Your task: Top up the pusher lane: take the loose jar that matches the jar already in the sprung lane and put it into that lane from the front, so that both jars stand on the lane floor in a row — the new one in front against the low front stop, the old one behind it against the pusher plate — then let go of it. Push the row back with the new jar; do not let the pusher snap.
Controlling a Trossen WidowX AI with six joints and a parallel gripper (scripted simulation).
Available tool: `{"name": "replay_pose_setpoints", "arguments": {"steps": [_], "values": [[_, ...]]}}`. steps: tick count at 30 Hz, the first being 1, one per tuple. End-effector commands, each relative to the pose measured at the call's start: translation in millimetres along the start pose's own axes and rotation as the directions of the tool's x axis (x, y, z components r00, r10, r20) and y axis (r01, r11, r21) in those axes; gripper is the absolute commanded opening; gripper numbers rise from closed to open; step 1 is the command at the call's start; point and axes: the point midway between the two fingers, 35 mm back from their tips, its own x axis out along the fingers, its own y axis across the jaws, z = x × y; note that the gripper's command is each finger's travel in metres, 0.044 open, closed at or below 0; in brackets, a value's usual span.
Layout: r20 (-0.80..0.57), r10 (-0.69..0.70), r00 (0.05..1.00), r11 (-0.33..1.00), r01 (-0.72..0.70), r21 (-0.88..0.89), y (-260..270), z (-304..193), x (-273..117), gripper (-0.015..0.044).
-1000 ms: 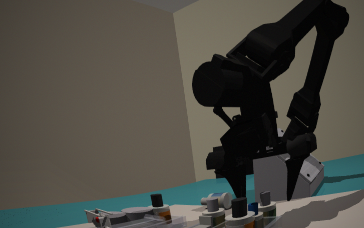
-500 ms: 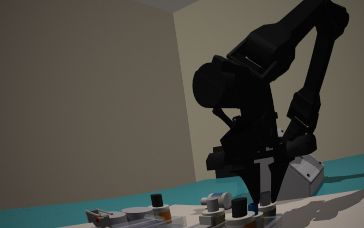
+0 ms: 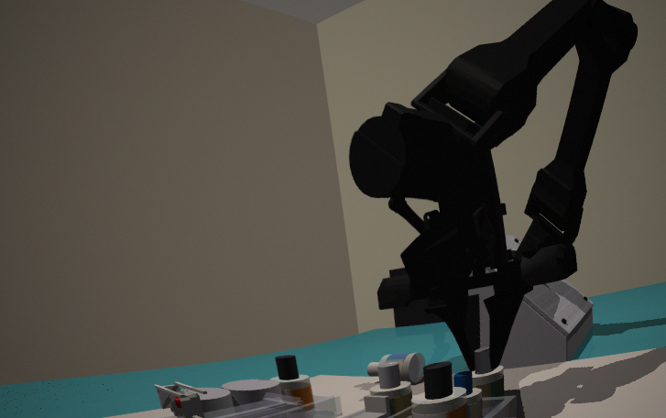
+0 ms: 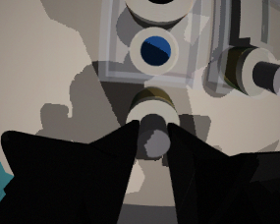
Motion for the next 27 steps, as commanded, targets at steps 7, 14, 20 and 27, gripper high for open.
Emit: {"name": "replay_pose_setpoints", "arguments": {"steps": [7, 14, 20, 27], "values": [[0.041, -0.009, 0.999, 1.000, 0.008, 0.008, -11.3, 10.0, -40.8, 0.0000], [0.070, -0.010, 0.998, 1.000, 0.009, 0.003, -13.6, 17.0, -64.3, 0.0000], [0.035, -0.007, 0.999, 1.000, 0.007, -0.006, -7.6, 14.4, -87.3, 0.0000], [0.011, -0.002, 1.000, 1.000, 0.002, -0.011, -3.7, 11.5, -102.6, 0.0000]]}}
